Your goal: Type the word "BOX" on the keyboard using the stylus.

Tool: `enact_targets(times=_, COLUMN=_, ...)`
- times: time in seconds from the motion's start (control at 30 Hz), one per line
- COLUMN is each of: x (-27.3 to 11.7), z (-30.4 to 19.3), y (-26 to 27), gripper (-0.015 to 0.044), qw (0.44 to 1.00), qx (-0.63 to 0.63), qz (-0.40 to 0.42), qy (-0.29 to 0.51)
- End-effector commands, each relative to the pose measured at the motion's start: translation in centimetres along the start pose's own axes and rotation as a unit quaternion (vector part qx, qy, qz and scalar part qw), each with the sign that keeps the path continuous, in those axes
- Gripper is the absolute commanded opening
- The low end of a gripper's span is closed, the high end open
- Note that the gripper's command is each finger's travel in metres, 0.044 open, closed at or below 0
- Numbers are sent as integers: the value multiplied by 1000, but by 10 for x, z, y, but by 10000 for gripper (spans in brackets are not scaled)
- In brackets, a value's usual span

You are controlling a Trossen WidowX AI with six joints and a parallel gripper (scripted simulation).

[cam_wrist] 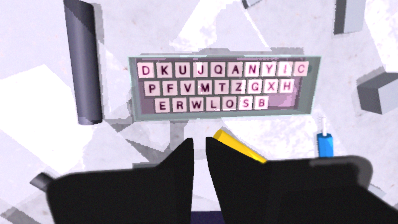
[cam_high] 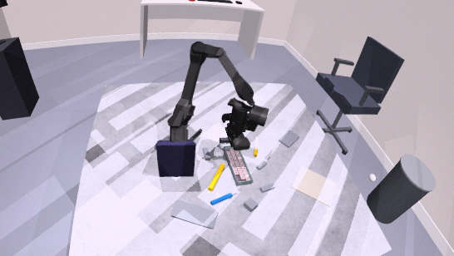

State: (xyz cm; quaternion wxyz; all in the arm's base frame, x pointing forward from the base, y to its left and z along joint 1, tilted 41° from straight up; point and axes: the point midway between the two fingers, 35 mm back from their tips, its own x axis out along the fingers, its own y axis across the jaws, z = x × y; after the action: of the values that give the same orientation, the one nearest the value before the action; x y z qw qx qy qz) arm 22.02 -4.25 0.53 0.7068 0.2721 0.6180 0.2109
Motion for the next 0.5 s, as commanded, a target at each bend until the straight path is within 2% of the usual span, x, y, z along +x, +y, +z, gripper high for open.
enact_targets(times=0.0, x=0, z=0, y=0, gripper=0, qw=1000, qx=0, qz=0, qy=0)
enact_targets(times=0.33, x=0, z=0, y=0, gripper=0, qw=1000, qx=0, qz=0, qy=0)
enact_targets(times=0.47, x=-1, z=1, y=-8, gripper=105, qw=1000, qx=-4, qz=4, qy=-6)
